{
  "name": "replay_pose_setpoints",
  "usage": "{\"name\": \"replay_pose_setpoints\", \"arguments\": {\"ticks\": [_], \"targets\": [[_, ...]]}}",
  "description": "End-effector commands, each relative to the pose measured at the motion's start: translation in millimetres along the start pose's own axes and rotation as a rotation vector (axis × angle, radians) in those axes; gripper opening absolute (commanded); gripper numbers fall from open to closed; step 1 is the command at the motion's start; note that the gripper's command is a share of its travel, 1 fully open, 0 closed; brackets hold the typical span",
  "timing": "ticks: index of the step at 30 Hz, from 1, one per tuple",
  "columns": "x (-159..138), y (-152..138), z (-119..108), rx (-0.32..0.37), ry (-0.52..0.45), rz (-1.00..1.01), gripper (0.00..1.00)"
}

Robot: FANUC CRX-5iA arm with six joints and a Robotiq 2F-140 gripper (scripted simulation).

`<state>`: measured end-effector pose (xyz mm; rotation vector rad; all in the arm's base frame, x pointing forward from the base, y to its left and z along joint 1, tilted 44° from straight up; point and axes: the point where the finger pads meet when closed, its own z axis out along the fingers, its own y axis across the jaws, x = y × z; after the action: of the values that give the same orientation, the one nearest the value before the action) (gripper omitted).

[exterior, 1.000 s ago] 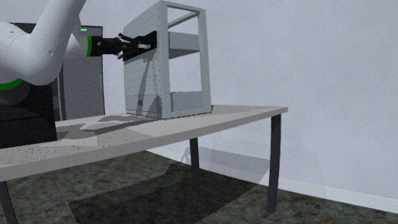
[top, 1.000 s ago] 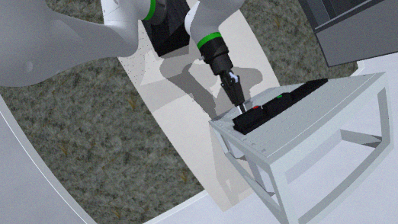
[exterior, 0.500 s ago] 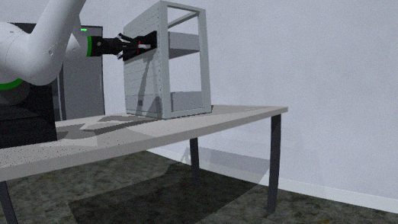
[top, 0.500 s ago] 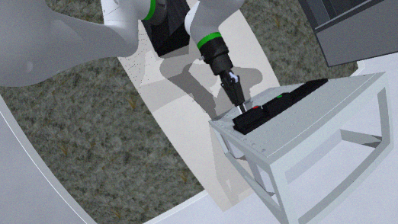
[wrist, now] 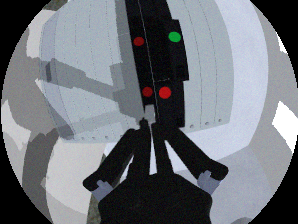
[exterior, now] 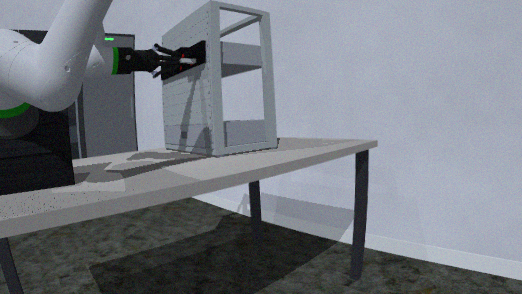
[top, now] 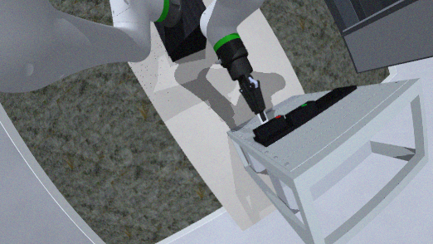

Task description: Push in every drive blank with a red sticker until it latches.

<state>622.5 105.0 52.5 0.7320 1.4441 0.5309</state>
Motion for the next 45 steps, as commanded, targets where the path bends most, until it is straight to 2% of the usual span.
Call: {"name": "replay_pose_setpoints", "arguments": {"ticks": [1,11,18,22,28,33,40,45], "targets": [[0,0,-11,0.0,0.0,0.0,0.0],[0,0,-66,0.0,0.0,0.0,0.0],[0,0,-76,0.0,0.0,0.0,0.0],[0,2,-76,0.0,0.0,0.0,0.0],[0,29,-77,0.0,0.0,0.0,0.0],[0,29,-75,0.0,0.0,0.0,0.0],[0,29,-42,0.0,0.0,0.0,0.0],[0,29,-37,0.0,0.0,0.0,0.0]]}}
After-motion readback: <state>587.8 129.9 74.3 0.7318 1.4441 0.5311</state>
